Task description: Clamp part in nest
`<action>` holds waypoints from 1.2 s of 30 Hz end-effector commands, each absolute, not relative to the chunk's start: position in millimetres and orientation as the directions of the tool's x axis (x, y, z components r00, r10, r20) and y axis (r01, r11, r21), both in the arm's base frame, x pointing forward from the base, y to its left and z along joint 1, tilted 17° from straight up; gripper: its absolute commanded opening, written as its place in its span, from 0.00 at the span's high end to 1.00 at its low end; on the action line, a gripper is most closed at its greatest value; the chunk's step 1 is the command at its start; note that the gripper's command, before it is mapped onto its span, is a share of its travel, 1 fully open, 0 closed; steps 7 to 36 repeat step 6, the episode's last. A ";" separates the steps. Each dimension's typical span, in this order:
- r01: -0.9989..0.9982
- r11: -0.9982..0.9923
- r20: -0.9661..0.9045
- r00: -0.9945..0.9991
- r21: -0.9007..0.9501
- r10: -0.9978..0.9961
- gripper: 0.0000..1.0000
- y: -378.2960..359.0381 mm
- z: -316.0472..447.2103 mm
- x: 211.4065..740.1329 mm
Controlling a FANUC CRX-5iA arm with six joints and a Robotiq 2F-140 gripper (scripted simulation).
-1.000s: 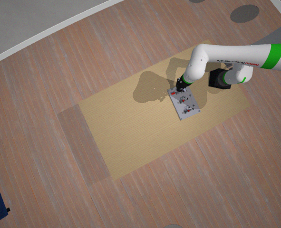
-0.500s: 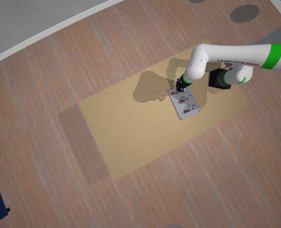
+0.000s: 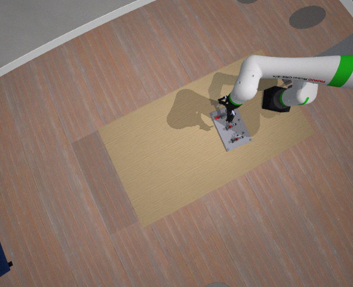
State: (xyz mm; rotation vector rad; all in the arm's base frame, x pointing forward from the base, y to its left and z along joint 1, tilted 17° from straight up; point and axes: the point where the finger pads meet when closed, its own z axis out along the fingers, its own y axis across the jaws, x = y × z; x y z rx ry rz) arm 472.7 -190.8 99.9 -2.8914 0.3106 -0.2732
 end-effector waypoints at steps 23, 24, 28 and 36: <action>-0.188 -0.953 0.160 0.960 -0.236 -0.229 0.00 -191.0 100.1 472.8; -0.188 -0.953 0.160 0.960 -0.236 -0.229 0.00 -191.0 100.1 472.8; -0.188 -0.953 0.160 0.960 -0.236 -0.229 0.00 -191.0 100.1 472.8; -0.188 -0.953 0.160 0.960 -0.236 -0.229 0.00 -191.0 100.1 472.8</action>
